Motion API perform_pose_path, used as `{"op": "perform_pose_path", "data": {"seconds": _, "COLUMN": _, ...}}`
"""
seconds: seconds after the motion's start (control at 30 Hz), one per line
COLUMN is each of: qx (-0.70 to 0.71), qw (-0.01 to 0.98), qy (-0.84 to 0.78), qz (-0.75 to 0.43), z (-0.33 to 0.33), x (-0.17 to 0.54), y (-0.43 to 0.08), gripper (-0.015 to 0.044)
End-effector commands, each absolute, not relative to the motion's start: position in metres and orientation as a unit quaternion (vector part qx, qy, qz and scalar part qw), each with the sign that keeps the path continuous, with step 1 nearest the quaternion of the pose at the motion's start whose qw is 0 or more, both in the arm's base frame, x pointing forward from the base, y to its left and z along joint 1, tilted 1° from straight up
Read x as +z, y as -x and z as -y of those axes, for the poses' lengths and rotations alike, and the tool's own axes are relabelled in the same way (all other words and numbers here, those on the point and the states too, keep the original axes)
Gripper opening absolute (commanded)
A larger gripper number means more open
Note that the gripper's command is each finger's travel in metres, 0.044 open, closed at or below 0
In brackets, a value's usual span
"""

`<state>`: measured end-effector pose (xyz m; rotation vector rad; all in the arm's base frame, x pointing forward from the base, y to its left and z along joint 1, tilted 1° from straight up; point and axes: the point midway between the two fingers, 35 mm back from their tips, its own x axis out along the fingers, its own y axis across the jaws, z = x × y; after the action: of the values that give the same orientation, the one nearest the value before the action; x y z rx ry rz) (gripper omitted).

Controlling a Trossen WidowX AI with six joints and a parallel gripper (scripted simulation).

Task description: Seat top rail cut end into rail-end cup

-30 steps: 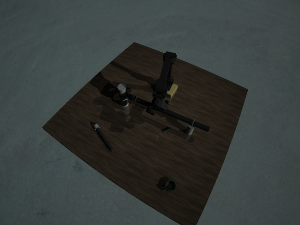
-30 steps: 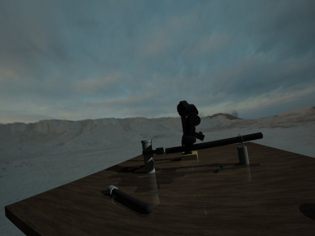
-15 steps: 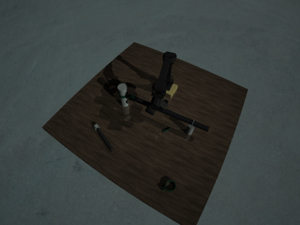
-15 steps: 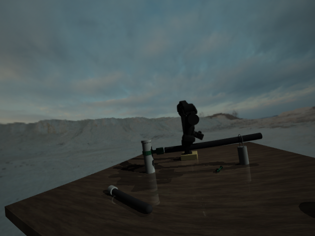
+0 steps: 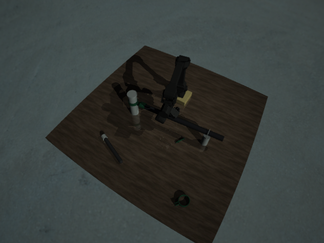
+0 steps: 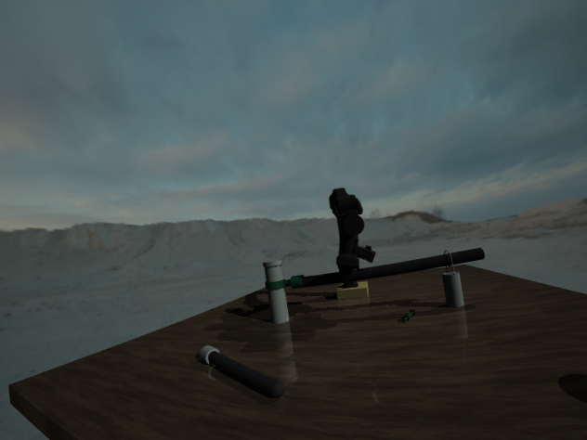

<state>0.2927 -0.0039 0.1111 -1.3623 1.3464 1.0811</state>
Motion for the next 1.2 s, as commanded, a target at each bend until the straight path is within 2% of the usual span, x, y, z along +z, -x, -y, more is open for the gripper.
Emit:
{"op": "perform_pose_path", "data": {"seconds": 0.0, "qx": 0.432, "qw": 0.451, "qy": 0.557, "qz": -0.548, "z": 0.0100, "x": 0.1136, "y": -0.2925, "gripper": 0.0000}}
{"op": "perform_pose_path", "data": {"seconds": 1.17, "qx": 0.439, "qw": 0.455, "qy": 0.552, "qz": -0.545, "z": 0.0039, "x": 0.1112, "y": -0.2927, "gripper": 0.0000}}
